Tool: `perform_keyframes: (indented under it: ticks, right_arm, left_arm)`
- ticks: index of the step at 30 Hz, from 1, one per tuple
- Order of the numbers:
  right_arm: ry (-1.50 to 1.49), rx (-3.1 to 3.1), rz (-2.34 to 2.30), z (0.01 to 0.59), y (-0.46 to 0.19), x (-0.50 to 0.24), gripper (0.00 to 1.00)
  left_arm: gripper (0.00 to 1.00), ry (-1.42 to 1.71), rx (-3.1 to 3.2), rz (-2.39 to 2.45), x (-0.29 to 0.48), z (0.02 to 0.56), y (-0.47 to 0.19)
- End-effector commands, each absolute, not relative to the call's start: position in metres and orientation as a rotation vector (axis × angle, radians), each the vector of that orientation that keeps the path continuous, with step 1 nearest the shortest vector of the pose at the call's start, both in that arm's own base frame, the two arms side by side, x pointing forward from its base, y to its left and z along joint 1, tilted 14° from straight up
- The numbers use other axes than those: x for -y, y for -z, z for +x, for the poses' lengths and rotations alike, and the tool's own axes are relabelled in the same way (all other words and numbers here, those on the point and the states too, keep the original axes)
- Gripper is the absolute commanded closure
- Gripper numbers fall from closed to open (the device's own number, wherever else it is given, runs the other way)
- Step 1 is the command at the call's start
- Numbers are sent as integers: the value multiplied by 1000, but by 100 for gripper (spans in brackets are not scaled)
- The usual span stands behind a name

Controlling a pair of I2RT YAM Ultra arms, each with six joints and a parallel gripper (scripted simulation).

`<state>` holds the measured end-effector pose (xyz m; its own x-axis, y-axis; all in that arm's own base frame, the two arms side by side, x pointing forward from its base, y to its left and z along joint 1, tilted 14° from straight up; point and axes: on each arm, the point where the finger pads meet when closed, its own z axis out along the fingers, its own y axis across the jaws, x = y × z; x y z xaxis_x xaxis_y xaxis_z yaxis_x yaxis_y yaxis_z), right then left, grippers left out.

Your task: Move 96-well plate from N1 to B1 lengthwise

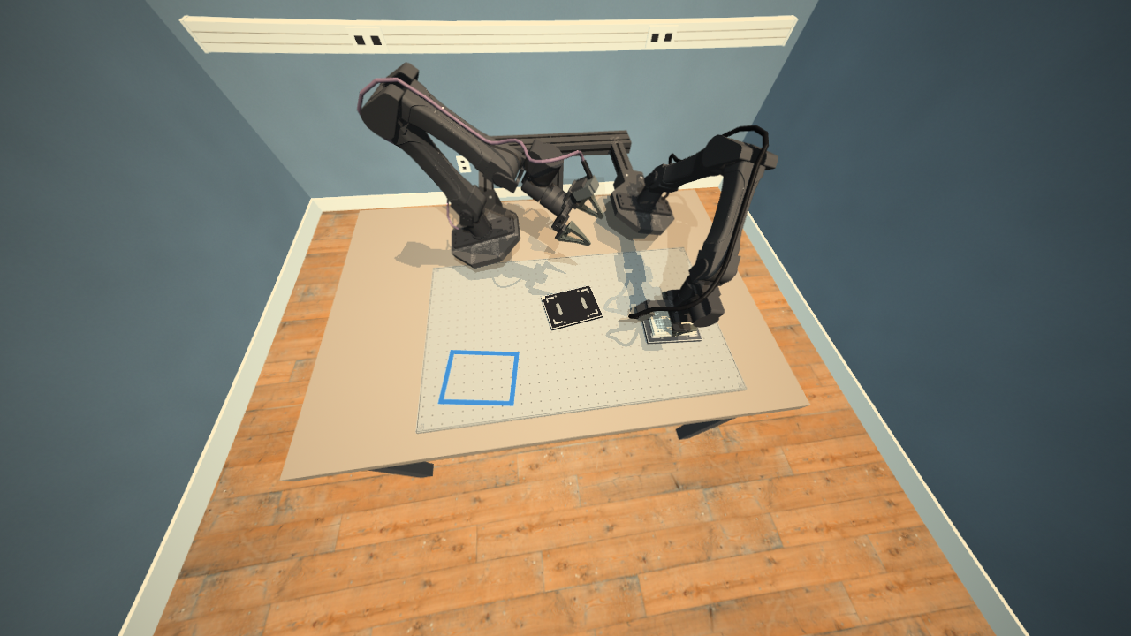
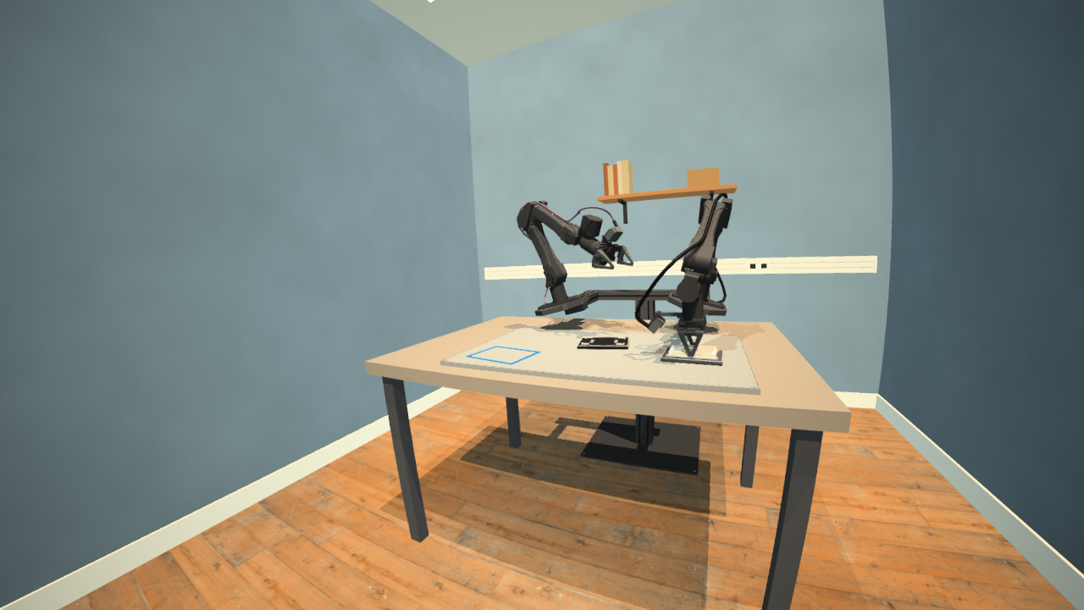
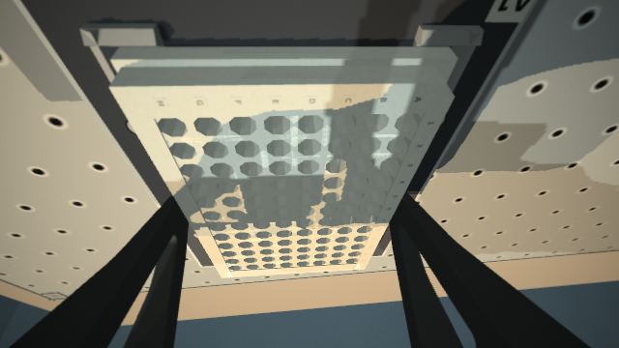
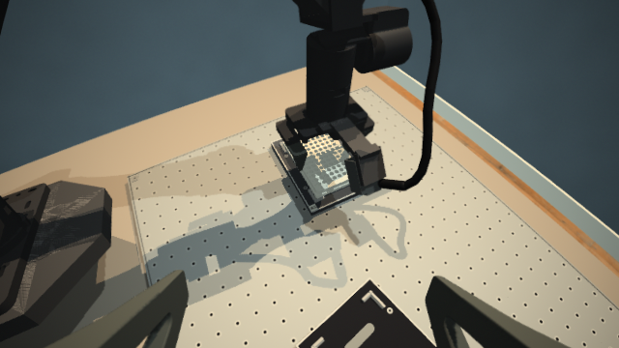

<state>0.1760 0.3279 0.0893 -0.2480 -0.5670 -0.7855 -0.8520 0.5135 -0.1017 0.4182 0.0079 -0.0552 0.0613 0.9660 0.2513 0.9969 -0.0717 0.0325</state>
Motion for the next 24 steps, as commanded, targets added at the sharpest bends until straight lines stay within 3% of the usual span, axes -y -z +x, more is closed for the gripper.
perform_keyframes:
  ticks: [1,11,12,13,24]
  right_arm:
    - [-447,-1939,-1150,176,-93,-327,0]
    - [-447,-1939,-1150,176,-93,-327,0]
    - [-447,-1939,-1150,176,-93,-327,0]
    - [-447,-1939,-1150,176,-93,-327,0]
    - [-447,-1939,-1150,176,-93,-327,0]
  left_arm:
    - [10,324,2038,-2191,-6,422,51]
    - [21,324,2038,-2191,-6,422,51]
    - [33,324,2038,-2191,-6,422,51]
    - [21,324,2038,-2191,-6,422,51]
    - [21,324,2049,-2199,8,420,7]
